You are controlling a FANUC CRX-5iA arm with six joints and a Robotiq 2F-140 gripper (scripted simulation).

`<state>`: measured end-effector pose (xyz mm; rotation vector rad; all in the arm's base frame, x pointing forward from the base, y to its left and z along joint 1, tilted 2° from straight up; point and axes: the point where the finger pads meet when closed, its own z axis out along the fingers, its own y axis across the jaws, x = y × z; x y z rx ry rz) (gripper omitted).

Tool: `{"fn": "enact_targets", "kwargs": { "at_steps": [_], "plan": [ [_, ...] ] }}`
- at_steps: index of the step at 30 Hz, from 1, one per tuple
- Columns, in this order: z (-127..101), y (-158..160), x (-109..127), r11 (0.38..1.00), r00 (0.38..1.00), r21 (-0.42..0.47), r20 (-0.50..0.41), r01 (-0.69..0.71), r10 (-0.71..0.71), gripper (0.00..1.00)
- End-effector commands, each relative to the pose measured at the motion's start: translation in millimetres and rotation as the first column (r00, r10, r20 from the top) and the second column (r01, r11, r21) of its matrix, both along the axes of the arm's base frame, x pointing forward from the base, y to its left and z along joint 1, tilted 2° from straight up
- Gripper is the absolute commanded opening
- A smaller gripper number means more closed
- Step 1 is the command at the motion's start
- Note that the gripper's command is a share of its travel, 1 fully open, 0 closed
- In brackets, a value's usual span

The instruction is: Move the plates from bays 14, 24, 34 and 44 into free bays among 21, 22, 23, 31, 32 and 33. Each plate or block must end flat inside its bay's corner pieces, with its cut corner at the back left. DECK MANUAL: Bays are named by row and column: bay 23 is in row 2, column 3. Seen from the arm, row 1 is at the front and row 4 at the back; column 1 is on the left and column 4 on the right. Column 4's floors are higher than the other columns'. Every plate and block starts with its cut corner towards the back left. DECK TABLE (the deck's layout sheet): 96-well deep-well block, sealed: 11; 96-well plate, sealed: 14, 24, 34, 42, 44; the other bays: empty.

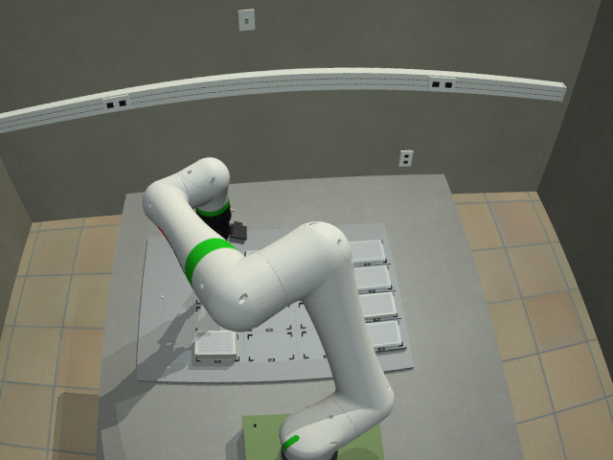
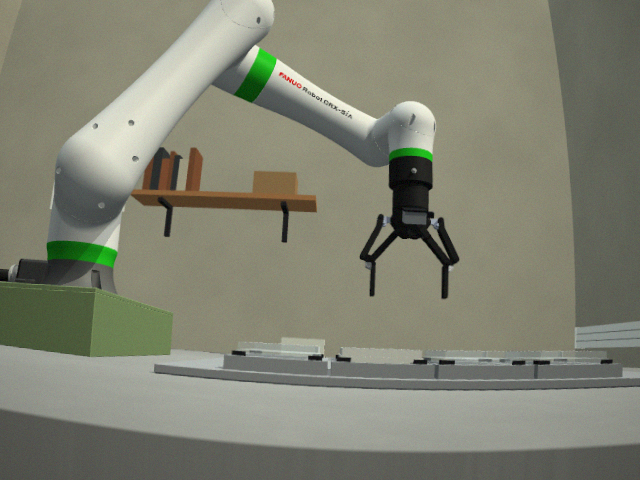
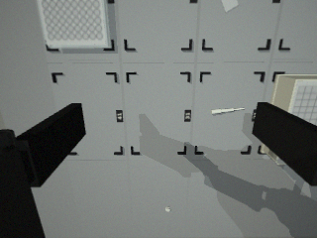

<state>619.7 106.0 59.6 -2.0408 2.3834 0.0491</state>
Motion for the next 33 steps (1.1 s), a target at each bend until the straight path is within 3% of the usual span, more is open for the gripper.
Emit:
{"fn": "enact_targets", "kwargs": {
  "at_steps": [1, 16, 33],
  "plan": [
    [1.4, 0.0, 0.7, 1.0, 1.0, 0.0, 0.003, 0.0, 0.0, 1.0],
    [1.4, 0.0, 0.7, 1.0, 1.0, 0.0, 0.003, 0.0, 0.0, 1.0],
    [-0.1, -59.3, -8.5, 1.0, 1.0, 0.0, 0.002, 0.0, 0.0, 1.0]
  ]
}}
